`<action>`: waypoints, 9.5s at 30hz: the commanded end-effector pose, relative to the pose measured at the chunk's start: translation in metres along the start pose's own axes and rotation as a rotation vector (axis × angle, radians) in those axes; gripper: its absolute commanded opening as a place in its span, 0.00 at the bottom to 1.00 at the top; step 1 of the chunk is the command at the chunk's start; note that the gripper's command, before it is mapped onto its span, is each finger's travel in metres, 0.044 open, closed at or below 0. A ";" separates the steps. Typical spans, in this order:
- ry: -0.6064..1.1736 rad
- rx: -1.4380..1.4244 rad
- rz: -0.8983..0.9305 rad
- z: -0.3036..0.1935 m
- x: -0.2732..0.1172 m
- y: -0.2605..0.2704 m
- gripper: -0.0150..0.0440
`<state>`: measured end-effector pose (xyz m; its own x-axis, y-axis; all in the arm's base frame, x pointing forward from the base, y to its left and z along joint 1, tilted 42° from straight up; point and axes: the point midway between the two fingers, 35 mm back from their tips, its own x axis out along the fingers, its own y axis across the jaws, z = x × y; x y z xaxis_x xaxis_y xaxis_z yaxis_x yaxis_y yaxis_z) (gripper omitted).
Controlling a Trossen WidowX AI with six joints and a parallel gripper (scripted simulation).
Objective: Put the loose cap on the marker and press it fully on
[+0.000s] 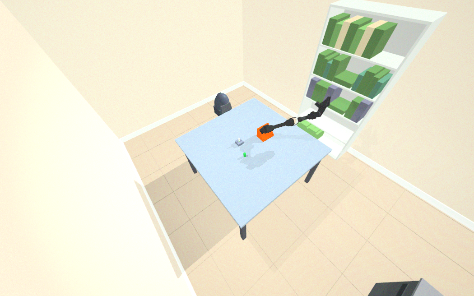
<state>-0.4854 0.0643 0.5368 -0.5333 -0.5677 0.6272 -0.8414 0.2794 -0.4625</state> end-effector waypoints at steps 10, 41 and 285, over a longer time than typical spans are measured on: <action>0.160 0.059 0.220 -0.084 -0.073 0.017 0.66; 1.301 0.248 0.721 -0.275 -0.486 -0.157 0.66; 2.328 0.550 -2.476 0.557 -0.660 -0.429 0.25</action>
<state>0.2767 -0.1159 -0.0236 0.1214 0.6461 -0.7535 -0.0428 0.7618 0.6464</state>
